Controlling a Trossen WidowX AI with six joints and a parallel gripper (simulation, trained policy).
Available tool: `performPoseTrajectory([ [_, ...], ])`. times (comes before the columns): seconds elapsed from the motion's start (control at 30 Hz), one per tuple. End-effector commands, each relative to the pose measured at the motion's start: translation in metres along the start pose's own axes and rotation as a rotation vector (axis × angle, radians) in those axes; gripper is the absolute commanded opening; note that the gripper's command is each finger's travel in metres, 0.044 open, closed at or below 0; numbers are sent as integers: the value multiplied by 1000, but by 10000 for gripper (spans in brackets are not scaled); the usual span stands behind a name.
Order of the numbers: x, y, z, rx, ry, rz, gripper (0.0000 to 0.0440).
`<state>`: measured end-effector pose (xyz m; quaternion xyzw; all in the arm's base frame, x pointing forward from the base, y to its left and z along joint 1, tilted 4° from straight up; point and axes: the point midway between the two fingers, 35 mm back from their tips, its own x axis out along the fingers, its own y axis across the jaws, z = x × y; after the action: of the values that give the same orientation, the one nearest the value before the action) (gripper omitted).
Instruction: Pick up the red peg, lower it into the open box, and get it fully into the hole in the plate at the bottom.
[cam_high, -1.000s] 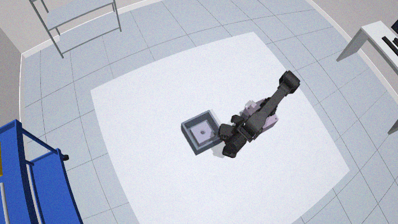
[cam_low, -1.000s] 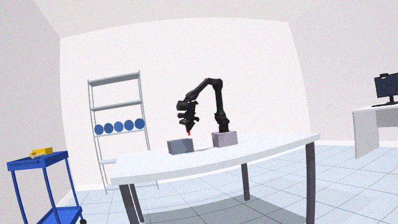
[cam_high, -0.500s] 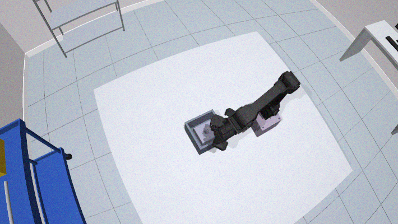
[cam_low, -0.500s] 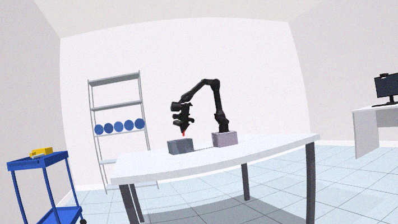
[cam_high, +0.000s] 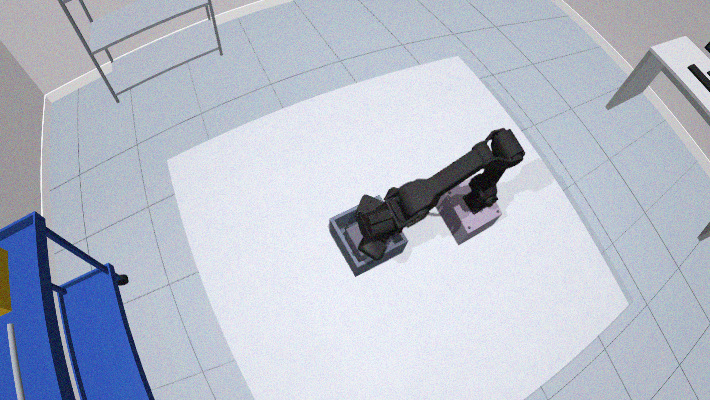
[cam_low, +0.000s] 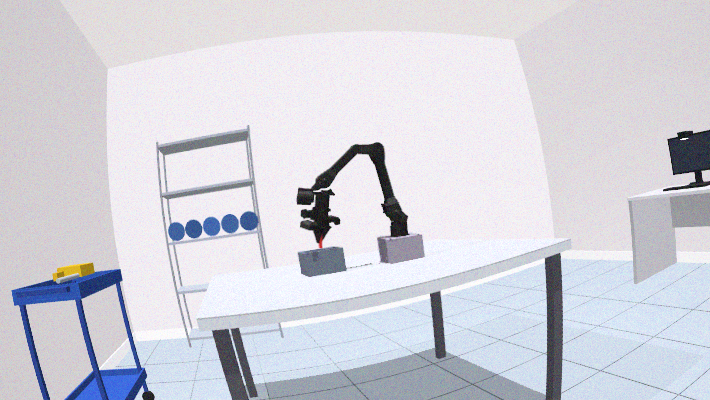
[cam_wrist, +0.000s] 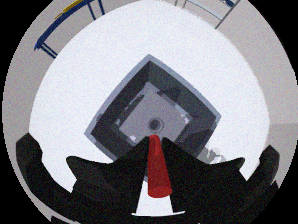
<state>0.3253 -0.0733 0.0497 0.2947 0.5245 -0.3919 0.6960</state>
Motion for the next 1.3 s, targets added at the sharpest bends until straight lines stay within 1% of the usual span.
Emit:
performPoseTrajectory([
  [0.0,11,0,2,2,19,-3,9],
  [0.1,22,-1,3,4,32,-10,9],
  [0.17,29,-2,2,0,40,-17,24],
  [0.33,44,-5,2,-24,56,-36,133],
  [0.37,46,-6,2,-33,60,-43,144],
  [0.43,49,-4,4,-39,62,-49,151],
  [0.57,53,1,17,-46,45,-50,229],
  [0.9,62,8,49,-71,3,-58,388],
  [1.0,61,12,62,-65,-31,-46,440],
  [1.27,54,13,100,-32,-129,-25,440],
])
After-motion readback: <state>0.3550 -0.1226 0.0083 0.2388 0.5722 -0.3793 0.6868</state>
